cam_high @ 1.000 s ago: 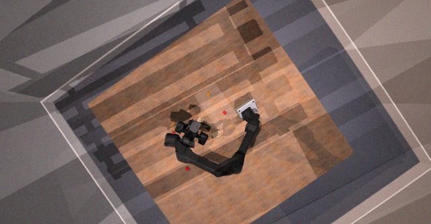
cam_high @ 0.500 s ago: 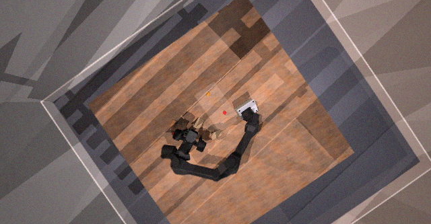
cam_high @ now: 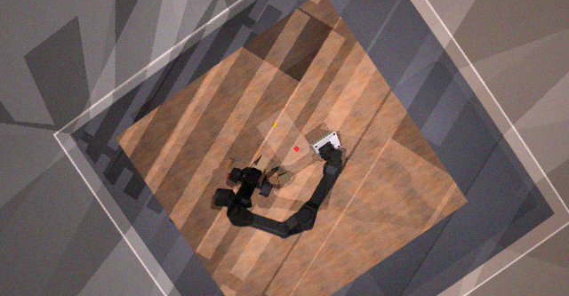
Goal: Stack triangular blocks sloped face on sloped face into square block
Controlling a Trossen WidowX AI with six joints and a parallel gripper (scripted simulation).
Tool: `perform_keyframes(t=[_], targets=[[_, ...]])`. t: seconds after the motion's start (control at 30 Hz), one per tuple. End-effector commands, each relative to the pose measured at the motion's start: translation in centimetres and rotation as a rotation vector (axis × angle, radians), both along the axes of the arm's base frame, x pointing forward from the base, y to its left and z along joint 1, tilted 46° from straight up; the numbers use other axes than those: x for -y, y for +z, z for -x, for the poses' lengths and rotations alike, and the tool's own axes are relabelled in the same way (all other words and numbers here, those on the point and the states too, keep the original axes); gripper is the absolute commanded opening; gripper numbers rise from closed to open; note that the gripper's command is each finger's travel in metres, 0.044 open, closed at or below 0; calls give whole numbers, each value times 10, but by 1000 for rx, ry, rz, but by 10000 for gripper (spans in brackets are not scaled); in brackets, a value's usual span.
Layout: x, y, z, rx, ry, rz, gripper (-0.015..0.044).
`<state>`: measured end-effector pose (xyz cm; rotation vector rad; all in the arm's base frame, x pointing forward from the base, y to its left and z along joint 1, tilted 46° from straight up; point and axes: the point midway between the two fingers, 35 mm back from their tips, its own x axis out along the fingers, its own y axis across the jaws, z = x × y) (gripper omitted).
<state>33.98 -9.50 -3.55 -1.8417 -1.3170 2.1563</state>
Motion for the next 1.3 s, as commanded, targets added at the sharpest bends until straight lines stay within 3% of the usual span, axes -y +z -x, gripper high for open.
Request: perform_keyframes(t=[0.0,1.27], targets=[[-6,-7,4,-14,-4,-9,440],[-38,-55,26,-15,-3,-10,440]])
